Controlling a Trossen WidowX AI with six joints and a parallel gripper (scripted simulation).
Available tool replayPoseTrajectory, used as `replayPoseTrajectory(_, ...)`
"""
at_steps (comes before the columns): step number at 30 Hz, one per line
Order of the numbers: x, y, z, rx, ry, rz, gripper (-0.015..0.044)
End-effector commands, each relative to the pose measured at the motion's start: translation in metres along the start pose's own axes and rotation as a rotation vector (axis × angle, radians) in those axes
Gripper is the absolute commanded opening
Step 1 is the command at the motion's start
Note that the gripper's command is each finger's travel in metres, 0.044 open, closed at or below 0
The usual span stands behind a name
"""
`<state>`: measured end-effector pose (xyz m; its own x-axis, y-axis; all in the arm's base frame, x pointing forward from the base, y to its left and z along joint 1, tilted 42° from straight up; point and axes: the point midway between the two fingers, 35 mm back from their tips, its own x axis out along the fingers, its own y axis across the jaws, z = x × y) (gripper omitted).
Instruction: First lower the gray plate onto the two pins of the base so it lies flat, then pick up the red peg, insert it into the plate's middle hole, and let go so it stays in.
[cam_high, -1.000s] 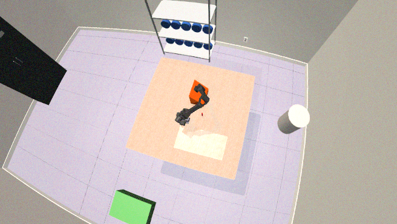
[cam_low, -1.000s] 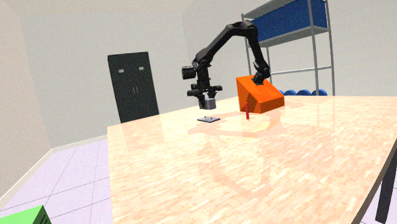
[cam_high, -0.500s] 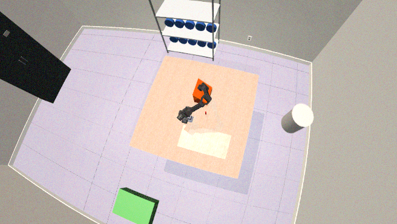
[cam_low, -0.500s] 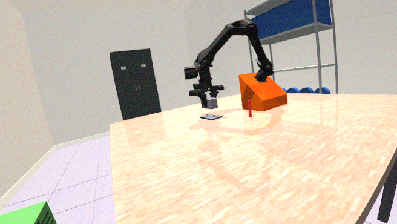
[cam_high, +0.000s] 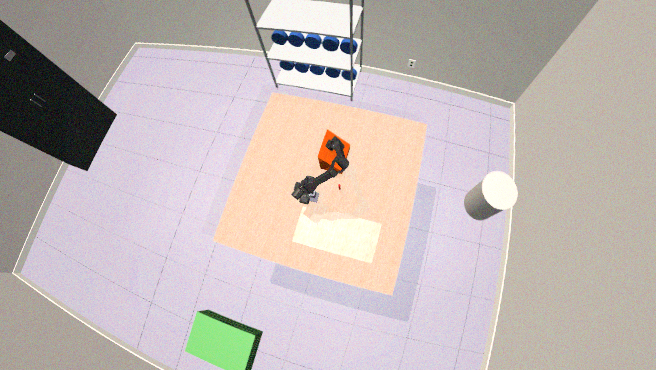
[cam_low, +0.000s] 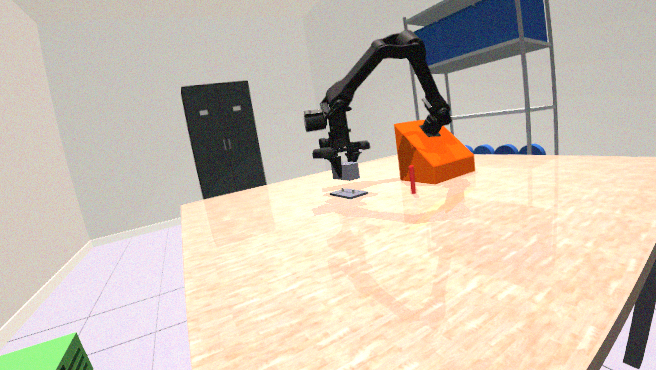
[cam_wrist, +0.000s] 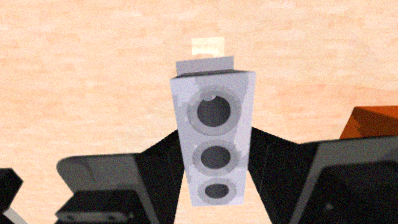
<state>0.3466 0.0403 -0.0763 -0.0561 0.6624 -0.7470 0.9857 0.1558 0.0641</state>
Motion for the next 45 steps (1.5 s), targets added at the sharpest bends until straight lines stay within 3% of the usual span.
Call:
replayPoseTrajectory(1, 0.001, -0.001, 0.002, -0.005, -0.005, -0.002, 0.0)
replayPoseTrajectory(29, 0.04, -0.001, 0.002, -0.005, -0.003, -0.002, 0.0)
replayPoseTrajectory(39, 0.036, 0.0, 0.003, -0.009, -0.01, 0.0, 0.0)
replayPoseTrajectory(45, 0.036, 0.0, 0.003, -0.009, -0.01, 0.0, 0.0157)
